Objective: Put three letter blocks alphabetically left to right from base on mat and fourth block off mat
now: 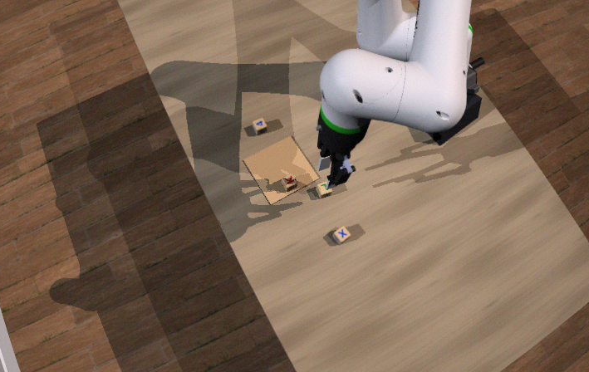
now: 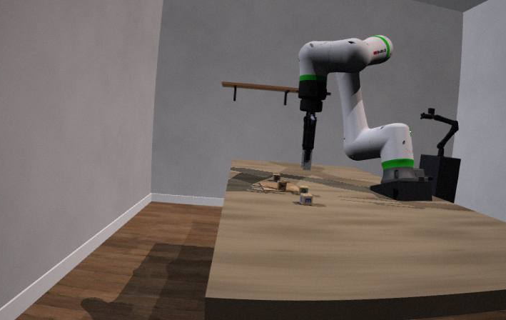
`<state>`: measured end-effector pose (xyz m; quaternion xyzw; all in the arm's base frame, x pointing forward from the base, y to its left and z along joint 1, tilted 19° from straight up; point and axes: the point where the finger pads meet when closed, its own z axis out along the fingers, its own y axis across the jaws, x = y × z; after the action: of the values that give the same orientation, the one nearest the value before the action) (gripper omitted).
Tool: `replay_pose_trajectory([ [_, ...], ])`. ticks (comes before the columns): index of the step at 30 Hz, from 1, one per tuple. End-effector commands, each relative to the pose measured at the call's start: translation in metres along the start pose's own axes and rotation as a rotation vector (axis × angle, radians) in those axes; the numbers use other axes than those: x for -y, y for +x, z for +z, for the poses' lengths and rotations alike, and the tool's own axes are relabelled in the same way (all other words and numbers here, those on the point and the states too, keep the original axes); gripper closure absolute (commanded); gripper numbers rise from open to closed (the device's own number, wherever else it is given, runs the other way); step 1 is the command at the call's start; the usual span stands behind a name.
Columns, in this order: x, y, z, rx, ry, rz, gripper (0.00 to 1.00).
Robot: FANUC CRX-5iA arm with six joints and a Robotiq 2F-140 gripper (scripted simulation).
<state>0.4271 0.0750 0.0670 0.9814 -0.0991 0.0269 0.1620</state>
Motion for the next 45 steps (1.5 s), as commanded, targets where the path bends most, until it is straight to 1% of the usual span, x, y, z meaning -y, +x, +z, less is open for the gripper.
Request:
replay_pose_trajectory([
  [1,0.0,0.0,0.0,0.0,0.0,0.0,0.72],
  [27,0.0,0.0,0.001,0.0,0.0,0.0,0.72],
  [45,0.0,0.0,0.018,-0.001,0.001,0.0,0.72],
])
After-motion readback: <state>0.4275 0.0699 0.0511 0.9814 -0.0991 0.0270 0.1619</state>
